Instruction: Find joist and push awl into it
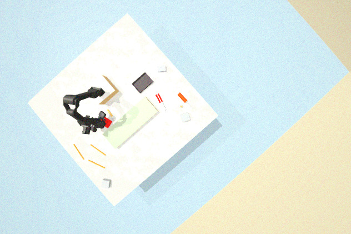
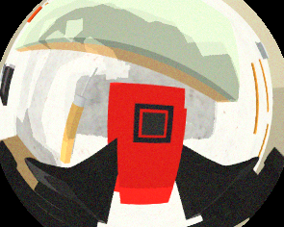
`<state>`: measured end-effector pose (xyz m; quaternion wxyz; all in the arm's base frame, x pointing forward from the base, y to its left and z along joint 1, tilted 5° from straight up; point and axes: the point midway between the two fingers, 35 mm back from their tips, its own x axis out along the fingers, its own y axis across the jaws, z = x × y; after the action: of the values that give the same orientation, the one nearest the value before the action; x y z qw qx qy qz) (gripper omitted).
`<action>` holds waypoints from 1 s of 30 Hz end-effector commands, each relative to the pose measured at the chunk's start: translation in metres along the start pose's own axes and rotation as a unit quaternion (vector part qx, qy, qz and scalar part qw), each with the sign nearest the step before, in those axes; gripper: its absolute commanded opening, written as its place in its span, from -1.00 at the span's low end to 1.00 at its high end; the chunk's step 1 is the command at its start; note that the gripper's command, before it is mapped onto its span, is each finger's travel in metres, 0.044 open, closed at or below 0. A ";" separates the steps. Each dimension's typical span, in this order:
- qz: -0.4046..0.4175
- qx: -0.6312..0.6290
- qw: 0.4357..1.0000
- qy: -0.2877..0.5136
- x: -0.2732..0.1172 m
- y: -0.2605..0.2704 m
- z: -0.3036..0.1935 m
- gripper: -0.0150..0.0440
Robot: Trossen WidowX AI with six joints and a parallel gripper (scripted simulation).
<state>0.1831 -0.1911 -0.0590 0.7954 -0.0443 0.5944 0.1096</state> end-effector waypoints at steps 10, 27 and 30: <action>0.000 0.001 1.000 -0.002 -0.043 -0.006 0.015 -0.49; -0.002 0.008 1.000 -0.001 -0.099 -0.006 0.035 -0.49; -0.006 0.020 1.000 0.000 -0.099 -0.014 0.046 -0.49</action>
<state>0.1889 -0.1983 0.0406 0.7941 -0.0308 0.5978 0.1057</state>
